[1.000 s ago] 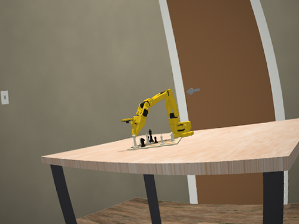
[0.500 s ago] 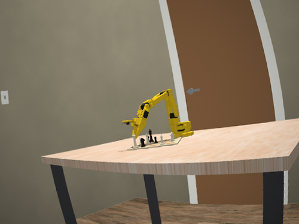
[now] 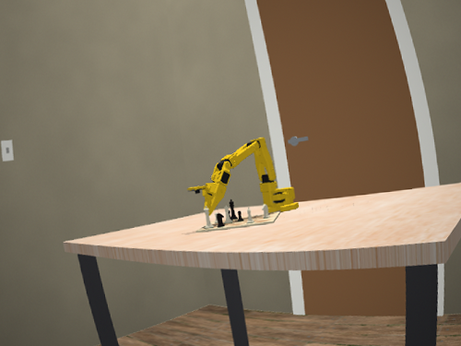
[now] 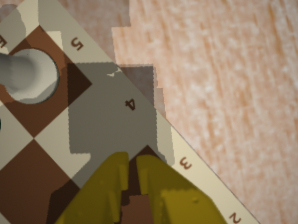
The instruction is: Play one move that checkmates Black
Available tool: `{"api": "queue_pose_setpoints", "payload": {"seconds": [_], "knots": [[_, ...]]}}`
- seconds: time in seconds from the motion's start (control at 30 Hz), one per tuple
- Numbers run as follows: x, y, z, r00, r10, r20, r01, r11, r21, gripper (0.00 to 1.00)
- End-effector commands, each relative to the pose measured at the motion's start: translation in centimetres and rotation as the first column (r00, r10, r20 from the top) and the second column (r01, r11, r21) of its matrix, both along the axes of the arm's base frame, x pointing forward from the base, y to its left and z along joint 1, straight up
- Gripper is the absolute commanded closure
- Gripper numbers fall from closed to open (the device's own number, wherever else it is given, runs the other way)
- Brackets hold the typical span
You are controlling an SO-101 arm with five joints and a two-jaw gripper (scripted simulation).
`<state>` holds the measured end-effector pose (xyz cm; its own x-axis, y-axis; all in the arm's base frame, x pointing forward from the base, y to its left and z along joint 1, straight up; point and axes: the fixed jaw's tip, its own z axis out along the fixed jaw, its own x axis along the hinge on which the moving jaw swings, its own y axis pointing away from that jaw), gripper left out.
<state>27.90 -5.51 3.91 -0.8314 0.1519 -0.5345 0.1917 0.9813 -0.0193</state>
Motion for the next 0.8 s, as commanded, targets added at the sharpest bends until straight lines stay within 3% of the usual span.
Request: {"api": "queue_pose_setpoints", "payload": {"seconds": [0.0,0.77], "knots": [[-0.25,-0.14,-0.38,1.000,-0.016,-0.009,0.016,1.000,0.009,1.00],[-0.25,-0.14,0.14,1.000,-0.016,-0.009,0.016,1.000,0.009,1.00]]}}
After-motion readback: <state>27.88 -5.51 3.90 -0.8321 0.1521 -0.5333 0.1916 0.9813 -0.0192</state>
